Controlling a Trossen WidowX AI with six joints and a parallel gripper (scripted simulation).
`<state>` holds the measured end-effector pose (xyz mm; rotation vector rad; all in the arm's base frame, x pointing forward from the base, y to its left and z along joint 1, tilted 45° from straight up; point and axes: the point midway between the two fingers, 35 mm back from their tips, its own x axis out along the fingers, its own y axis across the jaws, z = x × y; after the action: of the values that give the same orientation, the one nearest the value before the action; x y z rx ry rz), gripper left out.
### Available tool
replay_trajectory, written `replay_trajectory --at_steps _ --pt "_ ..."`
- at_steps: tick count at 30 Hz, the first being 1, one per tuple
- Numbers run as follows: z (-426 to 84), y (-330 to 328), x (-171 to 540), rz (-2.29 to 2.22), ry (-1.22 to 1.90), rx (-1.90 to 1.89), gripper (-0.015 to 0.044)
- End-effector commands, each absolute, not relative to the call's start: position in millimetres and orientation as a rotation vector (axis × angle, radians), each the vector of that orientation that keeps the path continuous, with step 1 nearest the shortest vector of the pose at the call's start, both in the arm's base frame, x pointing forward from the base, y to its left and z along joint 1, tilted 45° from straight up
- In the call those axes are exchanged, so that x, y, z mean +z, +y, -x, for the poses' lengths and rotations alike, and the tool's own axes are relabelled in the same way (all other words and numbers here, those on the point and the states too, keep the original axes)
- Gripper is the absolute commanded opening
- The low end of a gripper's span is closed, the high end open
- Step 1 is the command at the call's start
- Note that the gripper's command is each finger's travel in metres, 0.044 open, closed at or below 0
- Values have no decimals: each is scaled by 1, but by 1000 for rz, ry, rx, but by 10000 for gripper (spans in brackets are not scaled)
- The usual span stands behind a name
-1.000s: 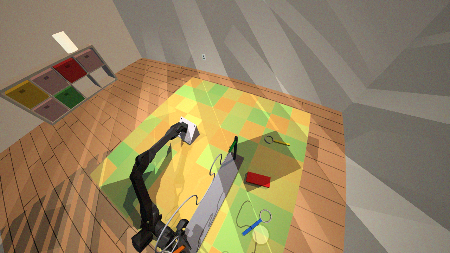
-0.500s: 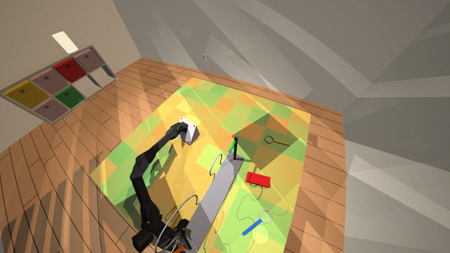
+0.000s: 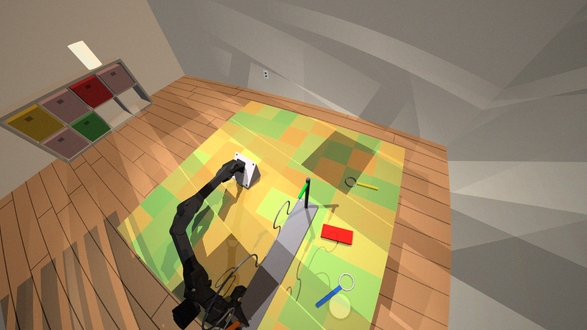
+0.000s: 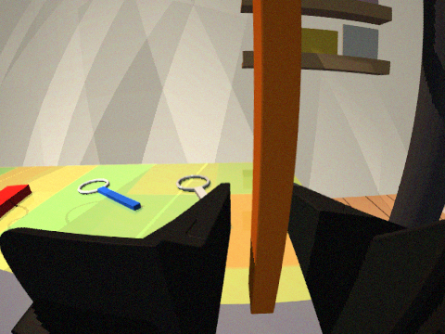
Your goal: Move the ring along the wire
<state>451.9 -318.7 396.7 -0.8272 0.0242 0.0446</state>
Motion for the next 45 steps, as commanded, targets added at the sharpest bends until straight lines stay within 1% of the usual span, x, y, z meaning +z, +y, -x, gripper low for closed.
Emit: replay_trajectory --at_steps 1,8,14,21,45 --pt "-452 -319 397 827 24 44 29" --pt "-452 -319 397 827 24 44 -150" --pt "-452 -318 397 827 24 45 -150" --pt "-452 -302 409 820 27 51 -150" --pt "-452 -302 409 820 27 51 -150"
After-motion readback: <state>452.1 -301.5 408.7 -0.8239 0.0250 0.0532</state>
